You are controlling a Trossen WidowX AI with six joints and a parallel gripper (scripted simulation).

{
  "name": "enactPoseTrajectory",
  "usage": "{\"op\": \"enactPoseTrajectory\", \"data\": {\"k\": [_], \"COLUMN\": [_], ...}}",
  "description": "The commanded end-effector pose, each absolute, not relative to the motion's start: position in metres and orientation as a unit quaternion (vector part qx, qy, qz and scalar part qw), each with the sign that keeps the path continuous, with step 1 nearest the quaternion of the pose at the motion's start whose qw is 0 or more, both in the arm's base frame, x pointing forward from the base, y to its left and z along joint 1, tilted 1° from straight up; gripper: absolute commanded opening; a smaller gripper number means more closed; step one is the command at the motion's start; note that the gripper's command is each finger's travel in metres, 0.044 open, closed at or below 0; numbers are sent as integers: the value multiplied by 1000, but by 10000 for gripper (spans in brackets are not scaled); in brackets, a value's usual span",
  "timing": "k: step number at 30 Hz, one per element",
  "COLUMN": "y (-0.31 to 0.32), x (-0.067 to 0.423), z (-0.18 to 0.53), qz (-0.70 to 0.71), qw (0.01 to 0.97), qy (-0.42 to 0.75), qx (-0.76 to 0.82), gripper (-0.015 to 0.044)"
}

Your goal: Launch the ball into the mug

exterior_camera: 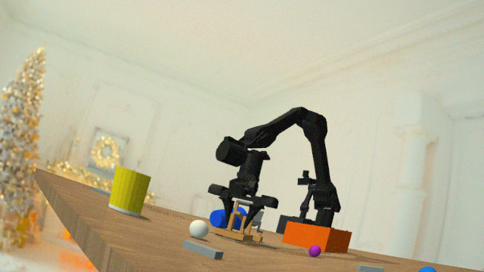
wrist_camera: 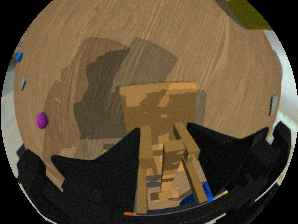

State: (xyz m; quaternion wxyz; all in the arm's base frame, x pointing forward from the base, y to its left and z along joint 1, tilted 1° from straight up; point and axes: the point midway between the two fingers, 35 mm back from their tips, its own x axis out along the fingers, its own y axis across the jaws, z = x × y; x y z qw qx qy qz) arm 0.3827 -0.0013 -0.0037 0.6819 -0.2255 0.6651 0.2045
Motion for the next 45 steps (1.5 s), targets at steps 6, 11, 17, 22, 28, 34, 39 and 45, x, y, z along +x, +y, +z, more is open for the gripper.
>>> {"op": "enactPoseTrajectory", "data": {"k": [6, 11, 17, 22, 28, 34, 39, 45], "y": [-1, 0, 0, -1, -4, -14, -15, -18], "x": [383, 381, 382, 383, 385, 389, 389, 390], "z": [21, 46, 46, 45, 44, 44, 44, 40], "qz": [204, 204, 167, 109, 39, -23, -25, -25], "qw": [682, 682, 694, 707, 716, 718, 718, 718], "qy": [665, 665, 675, 687, 695, 695, 695, 695], "qx": [-226, -225, -187, -127, -56, 8, 10, 10], "gripper": [32, 0, 0, 0, 0, 0, 0, 0]}}
